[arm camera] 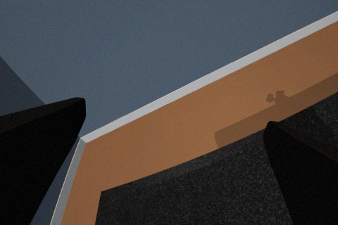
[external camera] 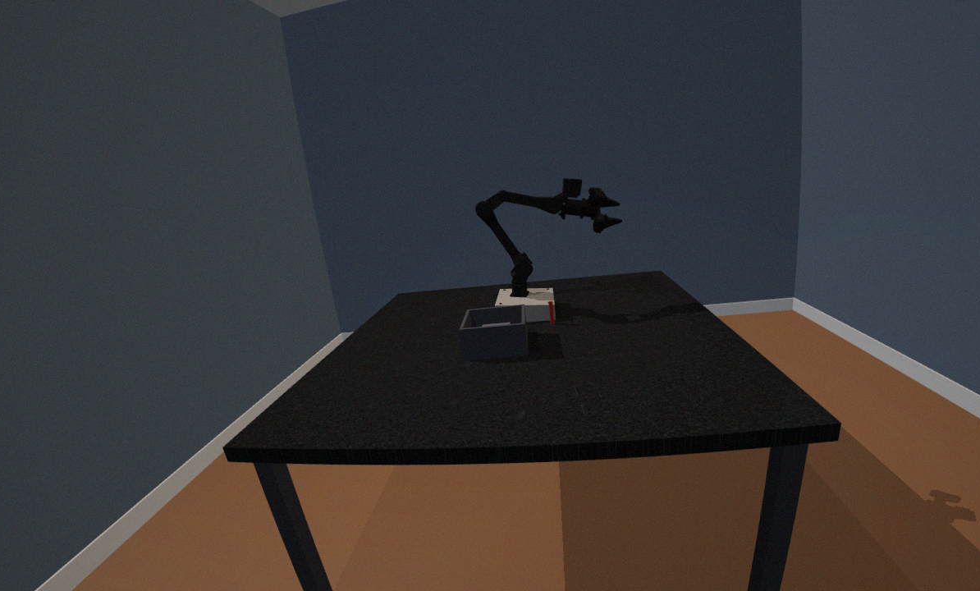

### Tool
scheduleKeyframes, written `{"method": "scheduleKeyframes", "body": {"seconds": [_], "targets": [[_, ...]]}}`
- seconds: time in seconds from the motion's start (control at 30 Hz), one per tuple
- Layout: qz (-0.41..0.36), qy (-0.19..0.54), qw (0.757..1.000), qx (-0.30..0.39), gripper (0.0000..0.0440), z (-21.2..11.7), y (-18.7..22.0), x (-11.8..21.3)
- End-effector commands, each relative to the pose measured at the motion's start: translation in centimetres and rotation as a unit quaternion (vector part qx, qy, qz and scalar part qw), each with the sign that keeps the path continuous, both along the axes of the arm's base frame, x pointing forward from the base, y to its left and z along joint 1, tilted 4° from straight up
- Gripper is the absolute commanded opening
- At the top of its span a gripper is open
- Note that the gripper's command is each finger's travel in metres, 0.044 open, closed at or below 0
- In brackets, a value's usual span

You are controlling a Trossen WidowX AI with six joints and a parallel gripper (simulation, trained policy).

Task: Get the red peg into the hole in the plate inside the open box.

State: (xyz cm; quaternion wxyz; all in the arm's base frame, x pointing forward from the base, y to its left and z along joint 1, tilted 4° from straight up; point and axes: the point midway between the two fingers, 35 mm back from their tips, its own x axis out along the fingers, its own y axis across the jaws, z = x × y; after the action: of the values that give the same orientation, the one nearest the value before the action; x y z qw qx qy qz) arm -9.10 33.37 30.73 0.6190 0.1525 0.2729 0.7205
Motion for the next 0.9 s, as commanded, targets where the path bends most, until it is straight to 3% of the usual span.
{"method": "scheduleKeyframes", "body": {"seconds": [0.0, 0.43, 0.87], "targets": [[-0.029, 0.005, 0.999, -0.04, 0.044, -1.9, 0.2, 1.9], [-0.174, 0.061, 0.961, -0.204, 0.044, -8.9, -1.4, 10.5], [-0.316, 0.154, 0.876, -0.331, 0.044, -13.7, -5.8, 17.0]]}}
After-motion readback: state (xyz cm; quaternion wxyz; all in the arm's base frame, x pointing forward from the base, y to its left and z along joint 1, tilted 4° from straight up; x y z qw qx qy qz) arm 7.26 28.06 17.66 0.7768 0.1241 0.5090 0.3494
